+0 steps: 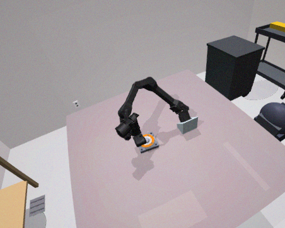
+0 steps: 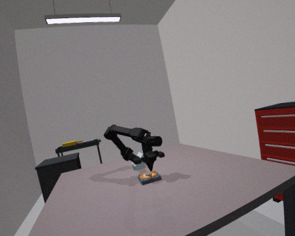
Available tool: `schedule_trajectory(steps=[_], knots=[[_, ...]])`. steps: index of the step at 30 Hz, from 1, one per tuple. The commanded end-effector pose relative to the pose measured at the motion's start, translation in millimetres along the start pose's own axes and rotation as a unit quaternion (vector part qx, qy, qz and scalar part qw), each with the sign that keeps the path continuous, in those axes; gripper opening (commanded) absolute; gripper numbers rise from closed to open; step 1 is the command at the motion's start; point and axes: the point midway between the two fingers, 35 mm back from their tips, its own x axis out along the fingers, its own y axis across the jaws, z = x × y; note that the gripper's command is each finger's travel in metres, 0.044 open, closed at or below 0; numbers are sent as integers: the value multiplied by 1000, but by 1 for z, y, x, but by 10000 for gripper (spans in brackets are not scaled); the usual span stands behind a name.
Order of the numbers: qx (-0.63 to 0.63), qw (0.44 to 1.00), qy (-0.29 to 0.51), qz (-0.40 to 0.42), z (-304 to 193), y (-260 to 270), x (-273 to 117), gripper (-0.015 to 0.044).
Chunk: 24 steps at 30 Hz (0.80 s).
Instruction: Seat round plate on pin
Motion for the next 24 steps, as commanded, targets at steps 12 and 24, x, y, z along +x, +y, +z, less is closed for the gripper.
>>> schedule_trajectory(steps=[12, 24], knots=[[0, 1000, -4, 1, 0, 1, -14, 0], [0, 1000, -4, 1, 0, 1, -14, 0]])
